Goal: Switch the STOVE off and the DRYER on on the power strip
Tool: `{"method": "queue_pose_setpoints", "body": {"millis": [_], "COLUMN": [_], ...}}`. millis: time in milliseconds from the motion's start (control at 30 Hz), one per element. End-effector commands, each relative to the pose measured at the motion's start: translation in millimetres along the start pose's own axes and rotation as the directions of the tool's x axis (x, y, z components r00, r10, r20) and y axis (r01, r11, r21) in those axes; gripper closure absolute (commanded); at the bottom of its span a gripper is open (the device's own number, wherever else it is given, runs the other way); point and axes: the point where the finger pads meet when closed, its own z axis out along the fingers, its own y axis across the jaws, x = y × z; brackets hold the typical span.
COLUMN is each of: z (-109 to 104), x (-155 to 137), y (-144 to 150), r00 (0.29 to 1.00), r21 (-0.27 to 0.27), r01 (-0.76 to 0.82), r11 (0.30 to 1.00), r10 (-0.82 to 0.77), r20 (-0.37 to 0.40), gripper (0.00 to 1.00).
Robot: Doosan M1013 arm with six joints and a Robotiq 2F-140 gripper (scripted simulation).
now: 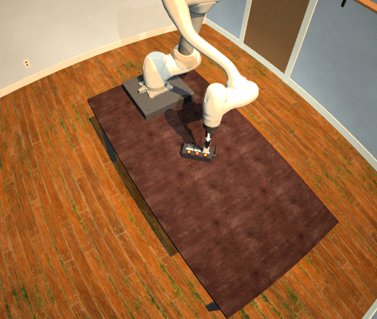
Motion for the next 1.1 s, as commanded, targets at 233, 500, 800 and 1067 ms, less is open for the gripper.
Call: {"method": "queue_pose_setpoints", "body": {"millis": [233,500,800,1067], "z": [1,6,14,25], "x": [0,0,0,0], "y": [0,0,0,0], "r00": [1.000,1.000,1.000,1.000], "r21": [0.000,0.000,0.000,0.000], "r01": [0.000,0.000,0.000,0.000], "r11": [1.000,1.000,1.000,1.000], "r10": [0.000,0.000,0.000,0.000], "r20": [0.000,0.000,0.000,0.000], "gripper": [1.00,1.00,1.00,1.00]}}
